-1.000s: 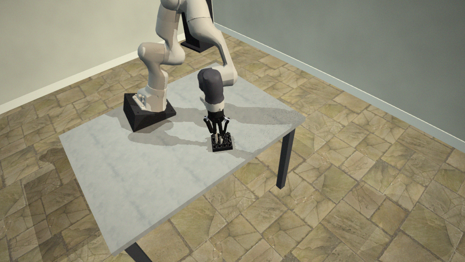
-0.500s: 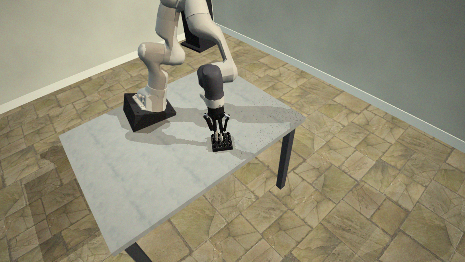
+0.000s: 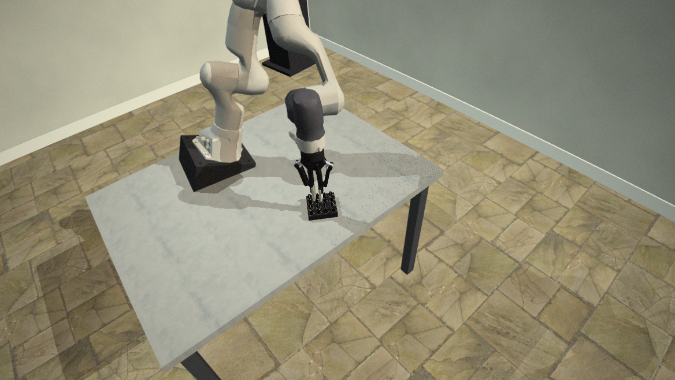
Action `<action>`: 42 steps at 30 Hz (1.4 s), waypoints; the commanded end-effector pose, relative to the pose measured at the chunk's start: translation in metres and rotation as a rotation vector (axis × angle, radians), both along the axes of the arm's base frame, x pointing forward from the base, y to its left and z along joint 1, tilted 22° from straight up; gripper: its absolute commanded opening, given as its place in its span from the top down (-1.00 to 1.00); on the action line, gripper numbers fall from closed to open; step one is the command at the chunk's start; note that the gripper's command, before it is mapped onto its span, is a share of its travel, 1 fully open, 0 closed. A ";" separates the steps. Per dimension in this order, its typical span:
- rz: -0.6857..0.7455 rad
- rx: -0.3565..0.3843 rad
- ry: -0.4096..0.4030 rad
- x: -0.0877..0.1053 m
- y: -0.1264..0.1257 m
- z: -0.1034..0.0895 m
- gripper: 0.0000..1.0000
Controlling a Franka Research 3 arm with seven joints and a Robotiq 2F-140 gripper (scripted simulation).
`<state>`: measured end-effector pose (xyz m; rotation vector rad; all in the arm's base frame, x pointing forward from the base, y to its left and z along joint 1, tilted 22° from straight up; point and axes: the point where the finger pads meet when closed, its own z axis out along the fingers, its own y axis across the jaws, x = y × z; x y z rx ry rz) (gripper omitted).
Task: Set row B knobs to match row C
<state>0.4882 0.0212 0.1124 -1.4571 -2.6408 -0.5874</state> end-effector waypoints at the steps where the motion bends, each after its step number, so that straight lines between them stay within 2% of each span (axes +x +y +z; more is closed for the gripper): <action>1: -0.004 0.002 0.007 -0.001 -0.001 0.001 0.77; 8: 0.000 0.001 0.005 -0.001 -0.001 0.001 0.77; 15: 0.067 -0.008 -0.021 -0.002 -0.001 0.001 0.77; 19: 0.196 -0.026 -0.072 -0.002 -0.001 0.002 0.77; 42: 0.505 -0.069 -0.191 -0.004 -0.001 0.003 0.77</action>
